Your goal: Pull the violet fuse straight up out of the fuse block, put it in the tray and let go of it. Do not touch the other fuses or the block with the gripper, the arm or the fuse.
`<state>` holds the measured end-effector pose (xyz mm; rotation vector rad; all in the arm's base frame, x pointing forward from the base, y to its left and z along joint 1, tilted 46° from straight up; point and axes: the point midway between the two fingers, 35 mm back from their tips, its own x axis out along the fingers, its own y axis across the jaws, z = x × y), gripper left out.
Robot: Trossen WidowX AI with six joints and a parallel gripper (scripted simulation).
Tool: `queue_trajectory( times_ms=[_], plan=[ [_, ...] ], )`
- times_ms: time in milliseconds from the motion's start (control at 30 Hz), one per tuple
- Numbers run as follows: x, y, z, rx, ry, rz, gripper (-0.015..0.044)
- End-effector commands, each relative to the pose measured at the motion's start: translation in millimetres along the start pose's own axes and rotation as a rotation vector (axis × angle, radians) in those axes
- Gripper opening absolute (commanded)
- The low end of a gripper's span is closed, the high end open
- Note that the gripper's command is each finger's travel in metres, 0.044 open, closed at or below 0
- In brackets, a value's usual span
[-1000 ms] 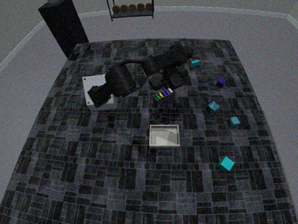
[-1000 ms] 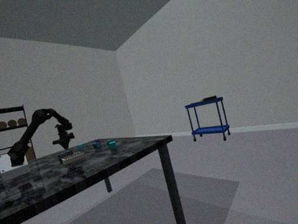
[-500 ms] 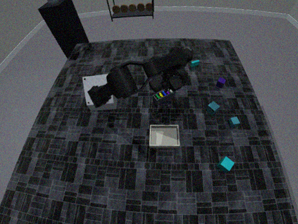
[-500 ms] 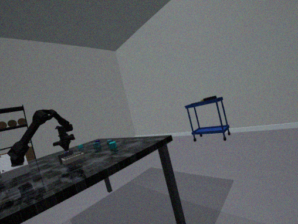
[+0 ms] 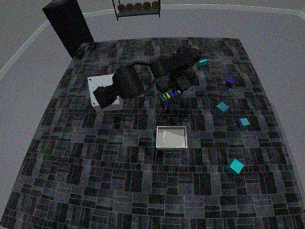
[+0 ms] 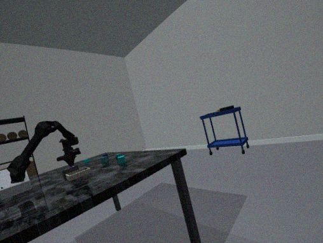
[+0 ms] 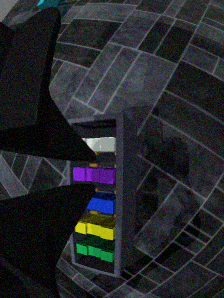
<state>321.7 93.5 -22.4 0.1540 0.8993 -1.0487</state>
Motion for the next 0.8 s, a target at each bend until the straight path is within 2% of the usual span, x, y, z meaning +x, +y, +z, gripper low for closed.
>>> queue_trajectory(
  times_ms=[0, 767],
  plan=[
    [6.2, -2.1, 0.1, -0.008, -0.005, -0.008, 0.0074],
    [9.4, -2.2, 0.1, -0.008, -0.005, -0.008, 0.0074]
  ],
)
